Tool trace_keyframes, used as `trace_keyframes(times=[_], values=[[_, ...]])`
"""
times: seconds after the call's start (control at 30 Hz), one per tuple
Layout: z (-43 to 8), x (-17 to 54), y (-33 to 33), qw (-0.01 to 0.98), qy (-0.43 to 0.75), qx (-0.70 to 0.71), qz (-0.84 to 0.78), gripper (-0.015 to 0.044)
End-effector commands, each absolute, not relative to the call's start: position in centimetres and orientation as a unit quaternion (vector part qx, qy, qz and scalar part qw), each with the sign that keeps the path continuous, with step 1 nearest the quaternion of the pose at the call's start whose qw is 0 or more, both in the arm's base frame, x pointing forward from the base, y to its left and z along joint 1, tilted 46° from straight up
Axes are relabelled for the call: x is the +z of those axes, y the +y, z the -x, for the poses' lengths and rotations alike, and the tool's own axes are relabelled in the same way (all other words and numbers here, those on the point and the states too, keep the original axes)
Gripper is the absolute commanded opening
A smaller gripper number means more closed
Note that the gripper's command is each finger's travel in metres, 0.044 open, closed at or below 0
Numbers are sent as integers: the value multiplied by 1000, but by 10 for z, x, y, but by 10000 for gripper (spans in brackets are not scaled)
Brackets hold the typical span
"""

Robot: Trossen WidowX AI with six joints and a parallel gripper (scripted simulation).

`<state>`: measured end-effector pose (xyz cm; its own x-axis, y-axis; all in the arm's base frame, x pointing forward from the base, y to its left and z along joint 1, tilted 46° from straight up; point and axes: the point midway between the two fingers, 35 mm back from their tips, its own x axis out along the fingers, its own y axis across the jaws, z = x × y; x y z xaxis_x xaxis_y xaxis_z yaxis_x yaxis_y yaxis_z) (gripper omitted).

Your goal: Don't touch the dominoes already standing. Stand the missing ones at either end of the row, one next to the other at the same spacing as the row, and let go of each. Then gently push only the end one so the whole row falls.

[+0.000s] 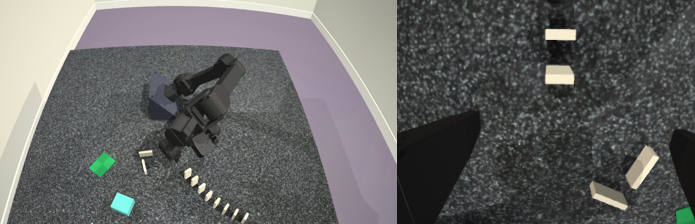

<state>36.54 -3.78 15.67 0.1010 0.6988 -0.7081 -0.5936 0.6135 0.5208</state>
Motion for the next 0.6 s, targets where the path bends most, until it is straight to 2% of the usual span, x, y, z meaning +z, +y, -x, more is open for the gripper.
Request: trace_keyframes(times=[0.0, 0.33, 0.57], values=[[-364, 157, -39, 734, 514, 441, -52, 440], [-368, 5, -94, 691, 598, 372, -166, 440], [-366, -12, -89, 688, 602, 367, -173, 440]])
